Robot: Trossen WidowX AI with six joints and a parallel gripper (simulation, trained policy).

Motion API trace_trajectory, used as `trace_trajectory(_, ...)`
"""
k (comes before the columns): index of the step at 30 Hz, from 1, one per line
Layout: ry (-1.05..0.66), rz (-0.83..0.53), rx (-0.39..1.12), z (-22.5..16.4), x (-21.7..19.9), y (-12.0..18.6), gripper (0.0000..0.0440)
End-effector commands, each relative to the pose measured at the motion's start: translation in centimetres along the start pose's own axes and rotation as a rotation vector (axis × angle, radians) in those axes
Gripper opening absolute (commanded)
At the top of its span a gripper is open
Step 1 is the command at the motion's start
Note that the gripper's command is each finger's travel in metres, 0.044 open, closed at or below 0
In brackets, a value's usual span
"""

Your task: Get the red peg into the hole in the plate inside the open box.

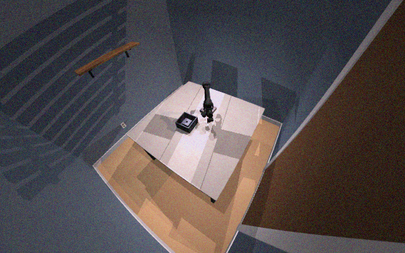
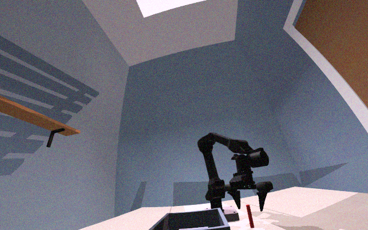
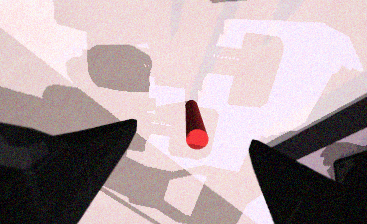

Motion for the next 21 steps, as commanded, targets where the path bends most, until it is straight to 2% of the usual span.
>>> trace_trajectory(1, -0.03, -0.007, -0.023, 0.2, 0.1, -1.8, 0.0439)
trace_trajectory(5, -0.039, -0.004, -0.043, 0.4, 0.2, -3.3, 0.0431)
trace_trajectory(7, -0.04, -0.009, -0.047, 0.4, 0.2, -4.0, 0.0403)
trace_trajectory(13, -0.052, -0.042, -0.042, 0.6, 0.1, -5.6, 0.0247)
trace_trajectory(21, -0.079, -0.1, -0.036, 0.9, 0.3, -6.2, 0.0051)
Point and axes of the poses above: the point midway between the two fingers, 35 mm back from their tips, its own y axis back along the fingers, its own x axis across the jaws, z = x × y, the point moved 8 cm from there along y, back along the fingers, and after that the axes turned 6 degrees about y, right-handed, at the moved point
